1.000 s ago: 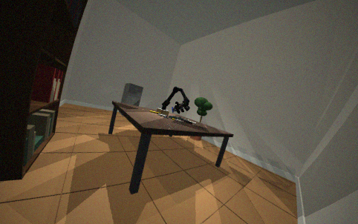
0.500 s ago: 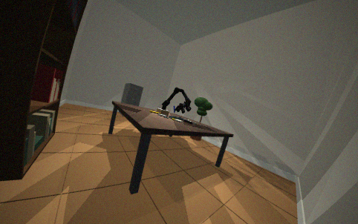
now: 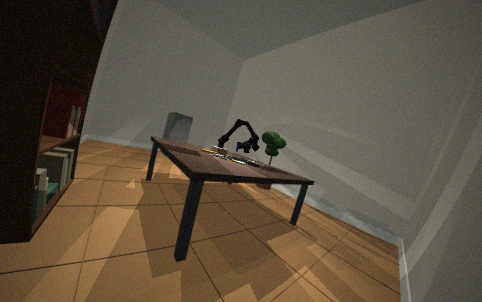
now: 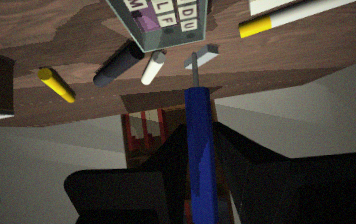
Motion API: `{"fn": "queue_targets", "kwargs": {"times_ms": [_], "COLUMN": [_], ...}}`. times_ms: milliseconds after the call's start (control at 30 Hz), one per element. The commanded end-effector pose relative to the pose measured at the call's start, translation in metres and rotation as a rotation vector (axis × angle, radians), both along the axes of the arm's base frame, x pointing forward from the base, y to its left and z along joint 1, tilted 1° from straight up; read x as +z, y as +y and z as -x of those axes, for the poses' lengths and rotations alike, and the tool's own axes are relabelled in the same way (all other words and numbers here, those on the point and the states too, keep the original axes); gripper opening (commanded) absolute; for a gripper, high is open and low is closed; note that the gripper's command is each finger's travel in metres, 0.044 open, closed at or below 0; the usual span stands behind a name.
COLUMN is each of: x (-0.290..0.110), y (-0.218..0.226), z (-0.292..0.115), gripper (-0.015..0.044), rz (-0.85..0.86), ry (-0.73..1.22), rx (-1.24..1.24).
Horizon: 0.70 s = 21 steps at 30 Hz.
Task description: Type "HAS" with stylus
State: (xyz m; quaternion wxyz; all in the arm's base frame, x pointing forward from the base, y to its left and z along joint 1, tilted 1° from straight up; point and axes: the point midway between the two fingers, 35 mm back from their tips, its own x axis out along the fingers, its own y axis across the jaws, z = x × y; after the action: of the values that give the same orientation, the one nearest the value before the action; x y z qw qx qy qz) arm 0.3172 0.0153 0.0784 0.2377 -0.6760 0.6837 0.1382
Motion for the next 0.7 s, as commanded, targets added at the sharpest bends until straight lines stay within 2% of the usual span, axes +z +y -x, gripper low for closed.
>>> {"fn": "queue_targets", "kwargs": {"times_ms": [0,200,400,667], "x": [0.004,0.0,-0.029,-0.031], "y": [0.003,0.003,0.002,0.002], "z": [-0.006,-0.007,-0.006,-0.006], "gripper": [0.0,0.0,0.0,0.0], "rz": [0.022,0.023,0.023,0.023], "ry": [0.083,0.088,0.088,0.088], "rx": [0.072,0.075,0.075,0.075]}}
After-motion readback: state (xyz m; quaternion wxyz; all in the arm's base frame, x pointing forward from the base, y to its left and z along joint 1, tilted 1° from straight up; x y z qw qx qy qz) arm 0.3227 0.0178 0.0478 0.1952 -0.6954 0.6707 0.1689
